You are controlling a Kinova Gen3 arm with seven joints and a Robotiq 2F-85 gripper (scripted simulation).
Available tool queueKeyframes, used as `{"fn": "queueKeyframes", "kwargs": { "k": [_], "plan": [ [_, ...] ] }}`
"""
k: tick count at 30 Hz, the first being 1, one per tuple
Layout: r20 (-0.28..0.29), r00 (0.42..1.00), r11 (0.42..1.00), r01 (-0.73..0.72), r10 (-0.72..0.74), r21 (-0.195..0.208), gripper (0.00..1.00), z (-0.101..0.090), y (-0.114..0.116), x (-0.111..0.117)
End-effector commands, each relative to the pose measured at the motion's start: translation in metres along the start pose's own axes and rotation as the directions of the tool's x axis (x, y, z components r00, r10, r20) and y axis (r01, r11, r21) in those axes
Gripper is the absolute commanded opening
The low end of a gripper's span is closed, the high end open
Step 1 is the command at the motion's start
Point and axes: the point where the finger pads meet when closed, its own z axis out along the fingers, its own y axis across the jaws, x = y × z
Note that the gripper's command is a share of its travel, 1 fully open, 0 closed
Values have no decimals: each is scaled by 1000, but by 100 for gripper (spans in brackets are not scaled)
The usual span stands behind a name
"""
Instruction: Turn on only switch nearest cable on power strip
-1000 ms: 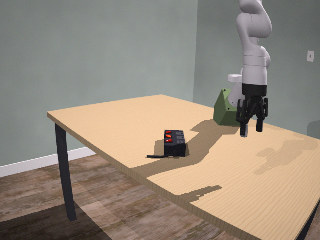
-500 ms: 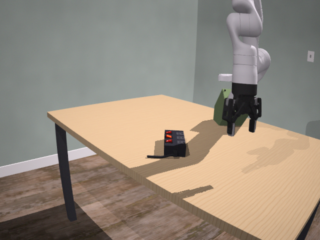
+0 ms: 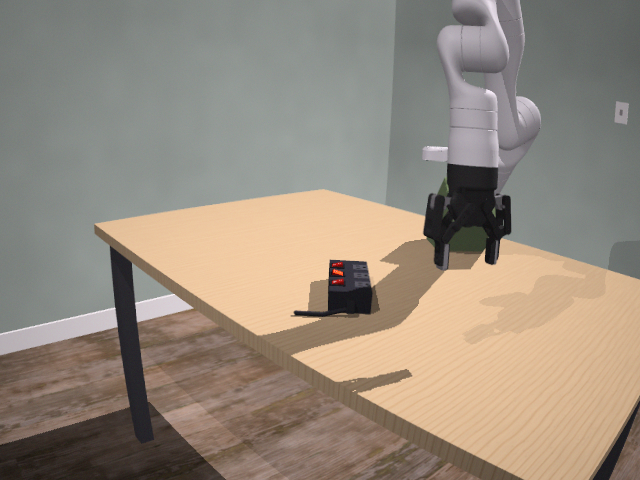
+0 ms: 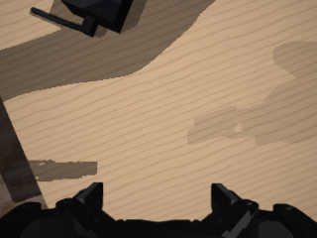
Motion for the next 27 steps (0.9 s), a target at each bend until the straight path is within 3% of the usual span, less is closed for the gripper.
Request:
{"fn": "queueKeyframes", "kwargs": {
  "k": [1,11,12,18,19,26,27],
  "plan": [
    [3,1000,1000,-21,21,0,100,0,-4,2],
    [2,997,997,-83,83,4,100,0,-14,11],
    [1,989,989,-145,145,7,100,0,-23,20],
    [1,989,989,-145,145,7,100,0,-23,20],
    [0,979,979,-205,205,10,100,0,-31,30],
    [0,979,979,-205,205,10,100,0,-31,30],
    [-1,964,964,-265,265,13,100,1,-39,39]
  ]
}}
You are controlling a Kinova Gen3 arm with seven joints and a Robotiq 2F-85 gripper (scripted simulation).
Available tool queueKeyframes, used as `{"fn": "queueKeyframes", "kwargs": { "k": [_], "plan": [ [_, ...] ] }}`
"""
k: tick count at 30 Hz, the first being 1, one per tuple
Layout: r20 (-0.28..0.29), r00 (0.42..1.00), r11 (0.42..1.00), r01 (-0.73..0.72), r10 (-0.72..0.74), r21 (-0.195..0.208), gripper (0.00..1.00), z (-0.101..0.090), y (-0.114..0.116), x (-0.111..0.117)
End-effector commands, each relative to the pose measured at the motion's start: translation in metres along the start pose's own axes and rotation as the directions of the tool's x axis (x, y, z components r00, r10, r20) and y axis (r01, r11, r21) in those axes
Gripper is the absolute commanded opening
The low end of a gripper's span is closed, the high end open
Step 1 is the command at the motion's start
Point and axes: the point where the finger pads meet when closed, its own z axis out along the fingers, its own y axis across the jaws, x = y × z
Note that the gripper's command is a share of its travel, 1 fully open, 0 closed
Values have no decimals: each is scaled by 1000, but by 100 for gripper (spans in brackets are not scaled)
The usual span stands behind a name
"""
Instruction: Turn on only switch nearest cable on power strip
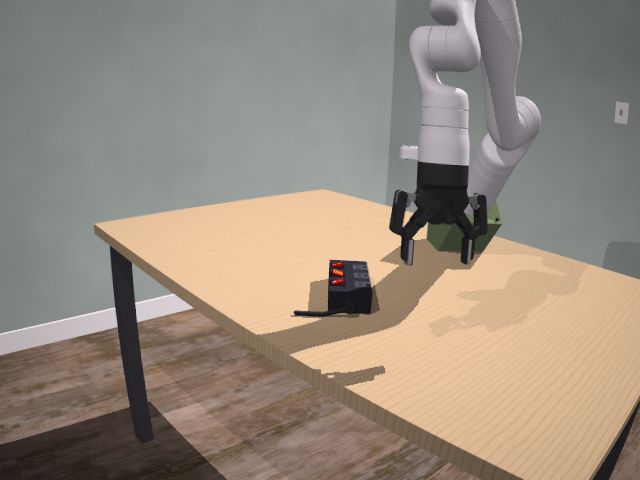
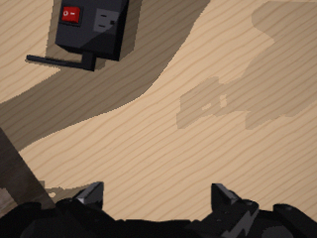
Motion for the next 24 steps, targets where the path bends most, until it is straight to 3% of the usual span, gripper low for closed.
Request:
{"fn": "queueKeyframes", "kwargs": {
  "k": [1,24],
  "plan": [
    [0,999,999,-45,45,3,100,0,-8,6],
    [-4,976,975,-220,220,13,100,1,-37,31]
  ]
}}
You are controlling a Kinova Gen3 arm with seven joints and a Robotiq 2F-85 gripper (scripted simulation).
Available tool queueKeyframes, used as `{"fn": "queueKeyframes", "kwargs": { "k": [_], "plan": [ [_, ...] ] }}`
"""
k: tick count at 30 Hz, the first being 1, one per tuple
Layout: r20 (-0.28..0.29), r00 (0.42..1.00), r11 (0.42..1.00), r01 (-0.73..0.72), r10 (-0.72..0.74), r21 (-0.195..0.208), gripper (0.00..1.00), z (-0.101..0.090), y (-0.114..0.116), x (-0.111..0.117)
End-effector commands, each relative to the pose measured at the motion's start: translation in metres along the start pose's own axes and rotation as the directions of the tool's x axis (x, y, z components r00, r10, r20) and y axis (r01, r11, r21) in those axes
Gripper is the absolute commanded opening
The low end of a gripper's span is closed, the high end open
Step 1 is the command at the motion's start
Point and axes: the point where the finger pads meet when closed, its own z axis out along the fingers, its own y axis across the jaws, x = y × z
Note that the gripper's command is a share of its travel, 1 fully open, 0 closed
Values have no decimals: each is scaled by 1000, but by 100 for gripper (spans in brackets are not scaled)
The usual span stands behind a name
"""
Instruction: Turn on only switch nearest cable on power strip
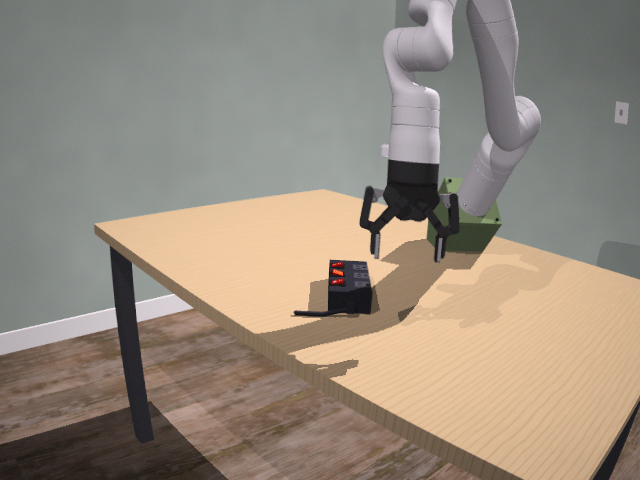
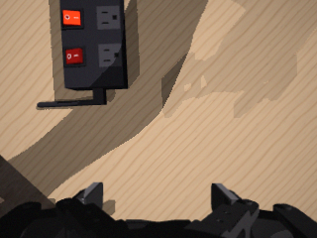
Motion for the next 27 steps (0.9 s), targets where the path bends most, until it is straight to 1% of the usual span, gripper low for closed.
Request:
{"fn": "queueKeyframes", "kwargs": {
  "k": [1,2,9,10,15,16,21,22,27],
  "plan": [
    [2,1000,1000,0,0,-3,100,0,1,-1],
    [0,998,998,-56,56,0,100,1,-10,6],
    [0,998,998,-56,56,0,100,1,-10,6],
    [-2,994,994,-111,111,4,100,2,-19,13],
    [-2,994,994,-111,111,4,100,2,-19,13],
    [-4,987,986,-164,164,7,100,2,-29,20],
    [-4,987,986,-164,164,7,100,2,-29,20],
    [-6,977,977,-214,215,11,100,3,-38,27],
    [-6,977,977,-214,215,11,100,3,-38,27]
  ]
}}
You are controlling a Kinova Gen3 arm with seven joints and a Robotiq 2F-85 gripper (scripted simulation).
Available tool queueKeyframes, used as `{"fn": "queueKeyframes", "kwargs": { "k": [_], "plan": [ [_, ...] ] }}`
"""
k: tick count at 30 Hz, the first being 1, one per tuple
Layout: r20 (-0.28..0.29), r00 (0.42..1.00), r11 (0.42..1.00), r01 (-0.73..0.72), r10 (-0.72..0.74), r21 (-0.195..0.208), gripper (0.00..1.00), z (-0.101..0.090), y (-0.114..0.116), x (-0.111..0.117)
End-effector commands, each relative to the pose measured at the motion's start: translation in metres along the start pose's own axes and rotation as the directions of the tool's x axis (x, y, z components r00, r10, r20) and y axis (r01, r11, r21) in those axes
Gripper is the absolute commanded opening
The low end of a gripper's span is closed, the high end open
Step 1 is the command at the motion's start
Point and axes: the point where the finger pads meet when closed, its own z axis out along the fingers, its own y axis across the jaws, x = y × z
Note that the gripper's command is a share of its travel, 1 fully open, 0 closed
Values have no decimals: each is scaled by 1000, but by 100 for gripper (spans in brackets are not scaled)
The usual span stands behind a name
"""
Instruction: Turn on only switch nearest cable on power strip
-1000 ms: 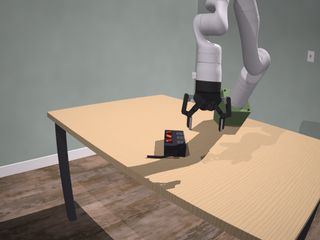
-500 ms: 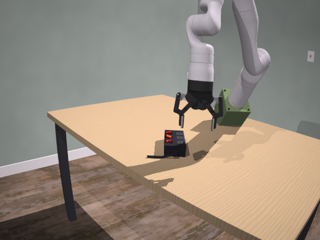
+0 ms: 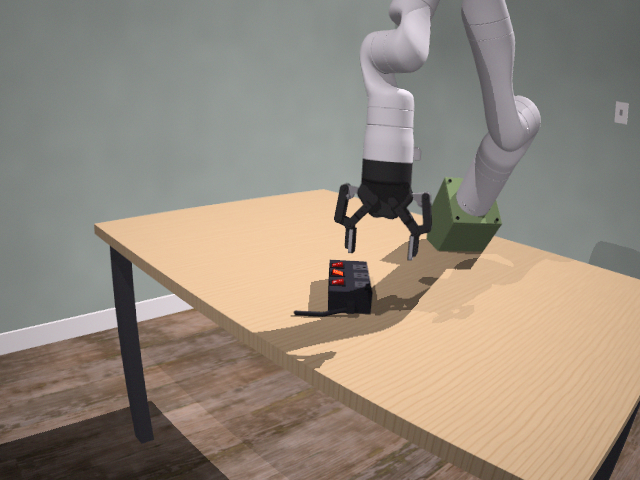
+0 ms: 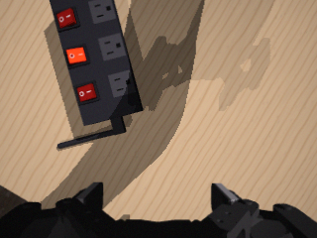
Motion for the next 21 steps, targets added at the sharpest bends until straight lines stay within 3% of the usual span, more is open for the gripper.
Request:
{"fn": "queueKeyframes", "kwargs": {
  "k": [1,21],
  "plan": [
    [-1,999,999,-50,50,1,100,1,-9,5],
    [-8,982,982,-187,187,13,100,4,-36,22]
  ]
}}
